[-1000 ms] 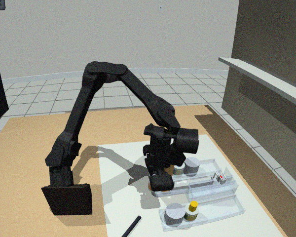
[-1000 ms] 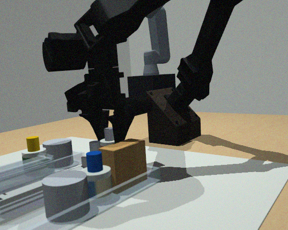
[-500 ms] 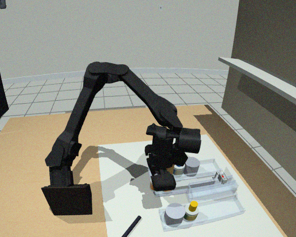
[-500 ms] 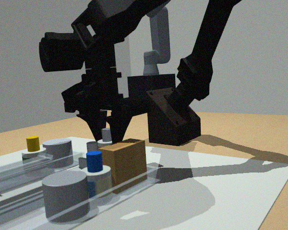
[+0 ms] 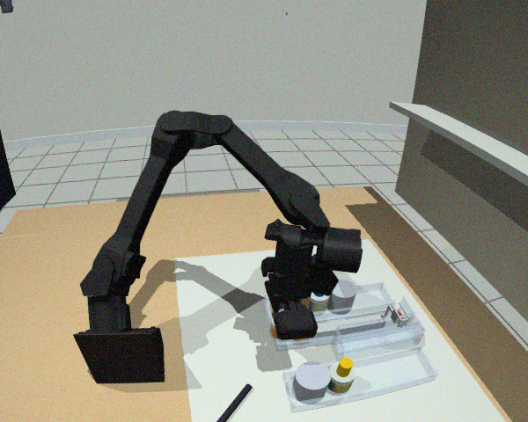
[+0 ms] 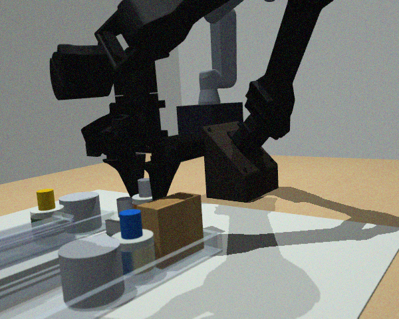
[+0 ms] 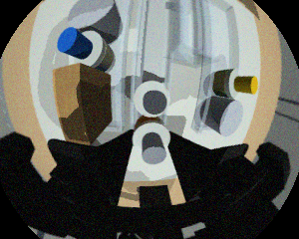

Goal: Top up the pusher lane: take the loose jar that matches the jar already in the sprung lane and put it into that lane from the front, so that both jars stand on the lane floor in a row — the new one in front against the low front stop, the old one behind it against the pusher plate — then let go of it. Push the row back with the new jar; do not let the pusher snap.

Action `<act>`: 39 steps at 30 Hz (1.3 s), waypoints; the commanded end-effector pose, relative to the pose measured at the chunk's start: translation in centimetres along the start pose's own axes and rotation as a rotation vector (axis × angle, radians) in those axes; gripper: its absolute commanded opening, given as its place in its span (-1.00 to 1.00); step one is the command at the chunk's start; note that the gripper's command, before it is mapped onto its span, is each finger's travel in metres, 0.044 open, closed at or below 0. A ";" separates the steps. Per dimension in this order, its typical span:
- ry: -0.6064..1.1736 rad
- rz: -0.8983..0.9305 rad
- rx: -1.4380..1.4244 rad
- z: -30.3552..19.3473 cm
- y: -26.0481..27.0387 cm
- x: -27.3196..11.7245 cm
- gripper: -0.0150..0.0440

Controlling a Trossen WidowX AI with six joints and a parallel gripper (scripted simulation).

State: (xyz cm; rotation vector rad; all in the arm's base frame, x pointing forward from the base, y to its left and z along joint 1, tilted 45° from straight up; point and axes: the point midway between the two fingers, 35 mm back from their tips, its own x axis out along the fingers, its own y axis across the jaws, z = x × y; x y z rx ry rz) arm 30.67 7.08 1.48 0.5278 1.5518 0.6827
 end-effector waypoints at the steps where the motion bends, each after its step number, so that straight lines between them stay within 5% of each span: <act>1: -0.020 0.003 -0.011 0.9 0.2 -0.3 -0.49; 39: -0.021 0.003 -0.012 2.0 0.3 -0.6 -0.49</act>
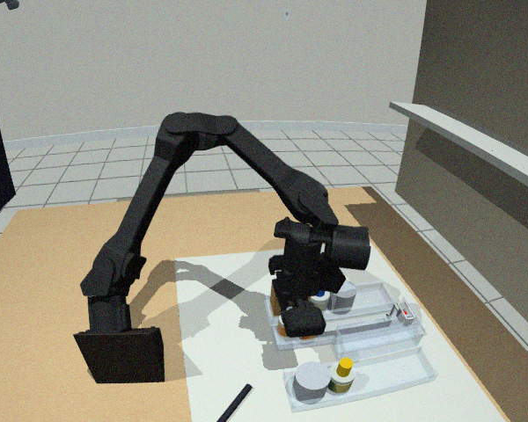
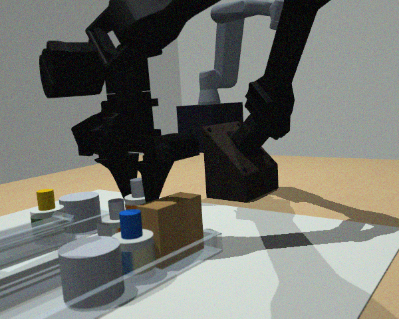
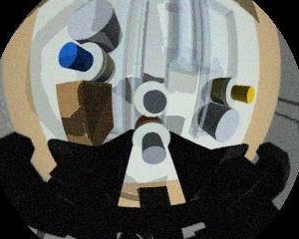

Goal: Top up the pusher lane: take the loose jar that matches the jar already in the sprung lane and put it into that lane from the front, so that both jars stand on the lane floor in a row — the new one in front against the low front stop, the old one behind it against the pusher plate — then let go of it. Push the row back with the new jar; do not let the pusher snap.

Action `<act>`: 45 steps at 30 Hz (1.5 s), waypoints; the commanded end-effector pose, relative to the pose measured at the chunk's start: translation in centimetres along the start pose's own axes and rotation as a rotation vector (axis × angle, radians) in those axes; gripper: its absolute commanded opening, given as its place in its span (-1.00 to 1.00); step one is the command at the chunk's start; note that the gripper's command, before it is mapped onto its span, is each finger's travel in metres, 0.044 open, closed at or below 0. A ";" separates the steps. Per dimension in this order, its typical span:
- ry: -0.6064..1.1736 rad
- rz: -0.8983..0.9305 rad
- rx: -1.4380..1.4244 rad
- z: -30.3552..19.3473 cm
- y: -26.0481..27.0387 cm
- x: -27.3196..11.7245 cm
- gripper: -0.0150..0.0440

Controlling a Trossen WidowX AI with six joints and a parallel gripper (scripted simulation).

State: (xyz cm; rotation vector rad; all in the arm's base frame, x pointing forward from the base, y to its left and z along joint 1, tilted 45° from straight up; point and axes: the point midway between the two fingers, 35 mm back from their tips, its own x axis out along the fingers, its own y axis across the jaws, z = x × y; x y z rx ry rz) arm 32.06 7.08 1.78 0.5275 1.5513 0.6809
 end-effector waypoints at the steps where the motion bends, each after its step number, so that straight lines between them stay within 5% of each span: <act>1: -0.020 0.004 -0.013 0.6 0.2 -0.3 -0.49; 45: -0.020 0.005 -0.013 0.7 0.2 0.0 -0.49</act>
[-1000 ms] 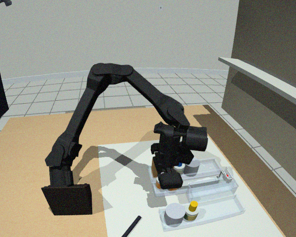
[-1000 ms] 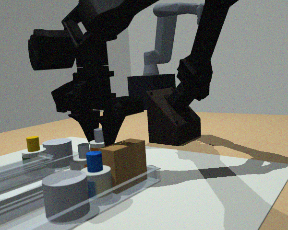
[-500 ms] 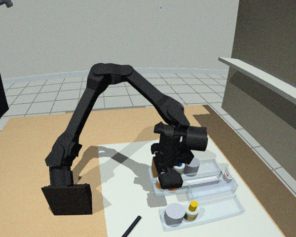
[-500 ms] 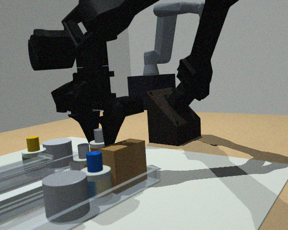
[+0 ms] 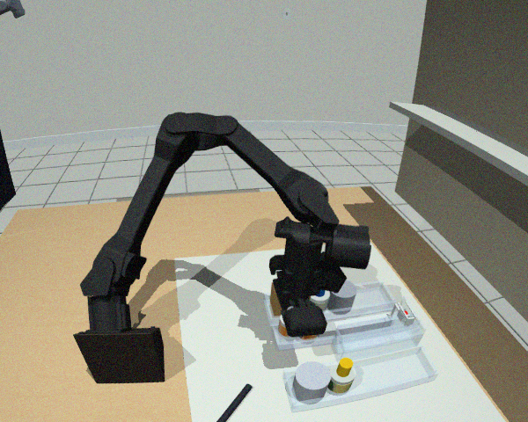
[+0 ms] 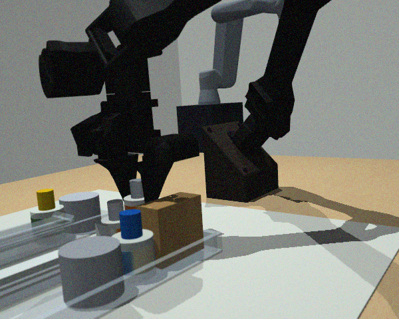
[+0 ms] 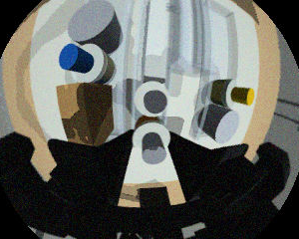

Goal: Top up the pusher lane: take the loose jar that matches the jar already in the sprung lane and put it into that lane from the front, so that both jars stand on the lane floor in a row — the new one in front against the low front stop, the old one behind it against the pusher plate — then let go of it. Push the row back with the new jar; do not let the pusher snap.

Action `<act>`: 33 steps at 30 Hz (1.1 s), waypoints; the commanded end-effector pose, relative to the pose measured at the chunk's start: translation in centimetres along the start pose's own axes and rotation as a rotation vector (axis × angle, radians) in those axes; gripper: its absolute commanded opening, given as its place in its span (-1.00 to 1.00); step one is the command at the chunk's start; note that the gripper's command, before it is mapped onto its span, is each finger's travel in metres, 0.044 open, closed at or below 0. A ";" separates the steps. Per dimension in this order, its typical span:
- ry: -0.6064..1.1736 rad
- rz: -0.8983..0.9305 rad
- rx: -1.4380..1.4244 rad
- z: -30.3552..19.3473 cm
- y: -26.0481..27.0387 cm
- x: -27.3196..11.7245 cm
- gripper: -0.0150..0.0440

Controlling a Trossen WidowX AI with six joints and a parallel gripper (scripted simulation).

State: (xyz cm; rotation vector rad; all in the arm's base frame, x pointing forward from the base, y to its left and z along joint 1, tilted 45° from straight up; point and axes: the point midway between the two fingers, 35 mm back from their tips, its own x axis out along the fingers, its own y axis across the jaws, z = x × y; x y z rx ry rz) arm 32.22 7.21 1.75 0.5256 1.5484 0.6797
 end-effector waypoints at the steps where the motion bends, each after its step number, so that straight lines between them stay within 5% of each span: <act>1: -0.017 0.006 -0.011 0.5 0.1 -0.1 -0.49; 33: -0.017 0.006 -0.011 0.8 0.1 0.1 -0.49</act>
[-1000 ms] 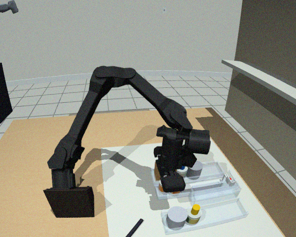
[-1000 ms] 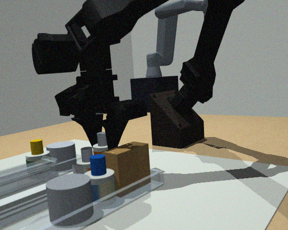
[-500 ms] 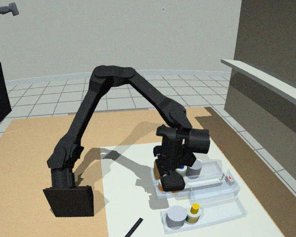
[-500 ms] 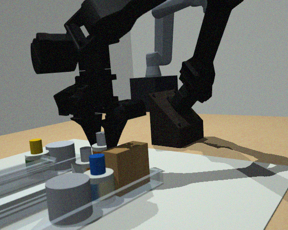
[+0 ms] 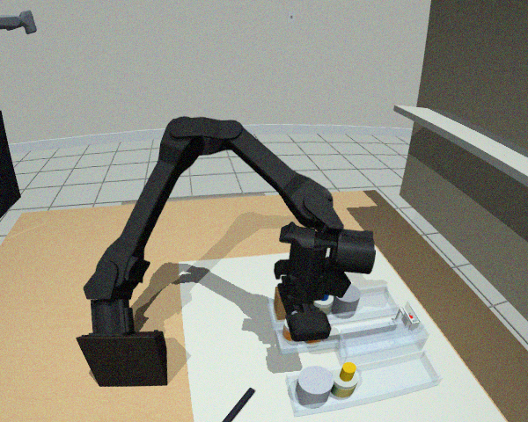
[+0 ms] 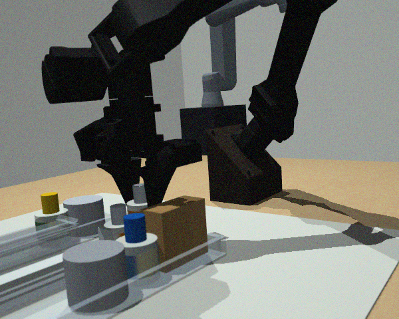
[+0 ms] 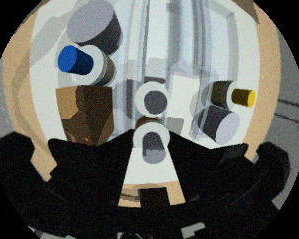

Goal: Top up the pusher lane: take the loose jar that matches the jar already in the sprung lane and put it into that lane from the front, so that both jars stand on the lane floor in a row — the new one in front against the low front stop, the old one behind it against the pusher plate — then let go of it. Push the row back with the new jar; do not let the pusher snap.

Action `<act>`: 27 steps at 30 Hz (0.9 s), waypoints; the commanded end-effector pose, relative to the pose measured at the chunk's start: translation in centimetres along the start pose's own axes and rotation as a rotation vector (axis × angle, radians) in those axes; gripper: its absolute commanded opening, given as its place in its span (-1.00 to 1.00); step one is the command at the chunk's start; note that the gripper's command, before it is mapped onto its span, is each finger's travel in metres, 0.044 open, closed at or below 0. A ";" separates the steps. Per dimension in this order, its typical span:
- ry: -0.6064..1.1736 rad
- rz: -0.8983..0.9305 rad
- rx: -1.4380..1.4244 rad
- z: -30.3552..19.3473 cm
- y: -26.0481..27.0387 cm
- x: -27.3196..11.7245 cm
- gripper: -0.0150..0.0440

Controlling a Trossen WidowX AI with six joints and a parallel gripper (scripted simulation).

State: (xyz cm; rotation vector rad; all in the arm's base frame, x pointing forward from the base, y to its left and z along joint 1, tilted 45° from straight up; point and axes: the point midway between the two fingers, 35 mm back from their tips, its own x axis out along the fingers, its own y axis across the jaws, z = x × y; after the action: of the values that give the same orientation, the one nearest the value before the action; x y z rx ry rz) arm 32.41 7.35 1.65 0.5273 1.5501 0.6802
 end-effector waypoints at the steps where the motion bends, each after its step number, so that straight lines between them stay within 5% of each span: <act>1: -0.019 0.005 -0.013 0.5 0.1 0.0 -0.49; 27: -0.019 0.005 -0.013 0.5 0.1 0.9 -0.49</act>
State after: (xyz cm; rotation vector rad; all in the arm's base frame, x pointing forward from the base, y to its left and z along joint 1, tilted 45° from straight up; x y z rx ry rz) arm 32.53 7.95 1.11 0.5247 1.5425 0.6821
